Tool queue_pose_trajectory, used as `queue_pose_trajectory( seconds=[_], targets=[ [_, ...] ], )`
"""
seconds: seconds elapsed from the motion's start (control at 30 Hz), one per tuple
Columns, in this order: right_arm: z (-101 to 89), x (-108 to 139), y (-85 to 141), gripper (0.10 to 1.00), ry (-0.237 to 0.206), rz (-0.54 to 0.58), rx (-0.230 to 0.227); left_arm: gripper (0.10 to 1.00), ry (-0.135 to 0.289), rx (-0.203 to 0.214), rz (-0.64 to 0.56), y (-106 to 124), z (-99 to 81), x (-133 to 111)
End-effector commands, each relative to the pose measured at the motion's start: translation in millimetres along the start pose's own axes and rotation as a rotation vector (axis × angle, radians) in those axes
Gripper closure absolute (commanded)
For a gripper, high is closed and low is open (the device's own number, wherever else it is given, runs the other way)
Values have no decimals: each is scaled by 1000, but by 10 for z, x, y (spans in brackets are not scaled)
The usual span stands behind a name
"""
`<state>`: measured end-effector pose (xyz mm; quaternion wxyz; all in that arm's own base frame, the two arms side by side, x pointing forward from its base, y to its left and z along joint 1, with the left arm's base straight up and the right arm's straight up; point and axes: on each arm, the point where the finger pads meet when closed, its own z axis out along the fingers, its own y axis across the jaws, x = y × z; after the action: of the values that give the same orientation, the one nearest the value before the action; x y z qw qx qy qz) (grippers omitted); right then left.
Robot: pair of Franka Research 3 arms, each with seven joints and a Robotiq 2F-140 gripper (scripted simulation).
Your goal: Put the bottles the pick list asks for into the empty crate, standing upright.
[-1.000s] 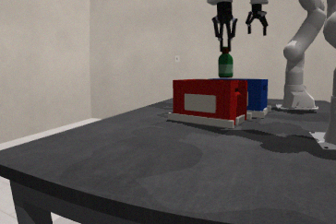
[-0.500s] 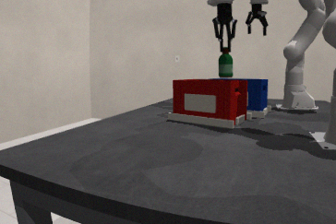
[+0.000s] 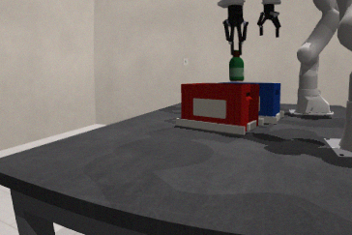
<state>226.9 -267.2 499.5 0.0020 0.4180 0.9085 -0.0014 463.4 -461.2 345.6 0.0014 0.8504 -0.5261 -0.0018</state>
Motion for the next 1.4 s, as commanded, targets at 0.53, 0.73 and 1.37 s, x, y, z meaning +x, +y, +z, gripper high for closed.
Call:
queue_pose_trajectory(
  seconds=[0.53, 0.73, 1.37],
  targets=[
    [4, 11, 4, 98, 4, 4, 0, 999, 2, 4, -14, 121, -49, 321],
    [4, 11, 4, 98, 4, 4, 0, 999, 2, 4, -14, 149, -49, 396],
    [4, 11, 4, 98, 4, 4, 0, 999, 2, 4, -14, 222, -49, 629]
  ],
)
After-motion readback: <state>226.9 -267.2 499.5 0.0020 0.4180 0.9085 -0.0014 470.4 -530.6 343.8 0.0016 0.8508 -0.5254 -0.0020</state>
